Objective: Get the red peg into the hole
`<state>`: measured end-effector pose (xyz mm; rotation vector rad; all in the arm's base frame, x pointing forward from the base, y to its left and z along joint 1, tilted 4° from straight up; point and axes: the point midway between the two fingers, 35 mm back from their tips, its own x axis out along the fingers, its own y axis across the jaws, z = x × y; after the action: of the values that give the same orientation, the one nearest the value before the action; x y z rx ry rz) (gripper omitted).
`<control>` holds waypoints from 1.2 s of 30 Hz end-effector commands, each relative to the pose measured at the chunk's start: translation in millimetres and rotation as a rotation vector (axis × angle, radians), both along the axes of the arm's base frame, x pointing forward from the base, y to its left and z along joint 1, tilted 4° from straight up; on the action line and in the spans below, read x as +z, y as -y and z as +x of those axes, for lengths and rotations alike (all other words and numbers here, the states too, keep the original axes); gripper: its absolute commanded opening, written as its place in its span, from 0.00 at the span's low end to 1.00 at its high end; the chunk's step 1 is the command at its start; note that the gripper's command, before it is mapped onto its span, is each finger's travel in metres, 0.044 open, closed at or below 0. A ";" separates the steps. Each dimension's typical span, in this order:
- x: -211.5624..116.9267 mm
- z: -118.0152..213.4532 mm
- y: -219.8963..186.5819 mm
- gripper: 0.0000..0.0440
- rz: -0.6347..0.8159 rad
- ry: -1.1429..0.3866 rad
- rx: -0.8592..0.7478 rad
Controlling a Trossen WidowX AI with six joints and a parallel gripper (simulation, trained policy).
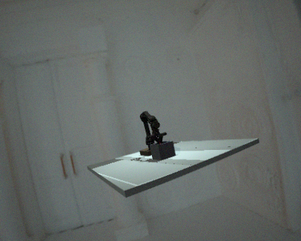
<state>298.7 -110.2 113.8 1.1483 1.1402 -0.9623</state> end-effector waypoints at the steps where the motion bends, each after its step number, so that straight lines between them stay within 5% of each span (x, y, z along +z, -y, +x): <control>1: -11.2 5.7 0.7 0.00 0.010 0.001 0.024; 15: -44.3 16.1 2.4 0.02 0.009 -0.025 0.096; 22: -53.7 12.8 3.1 0.34 0.020 -0.073 0.117; 36: -35.1 12.6 11.7 0.49 0.119 -0.055 0.090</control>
<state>311.7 -120.1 78.3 1.1277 1.2724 -0.8843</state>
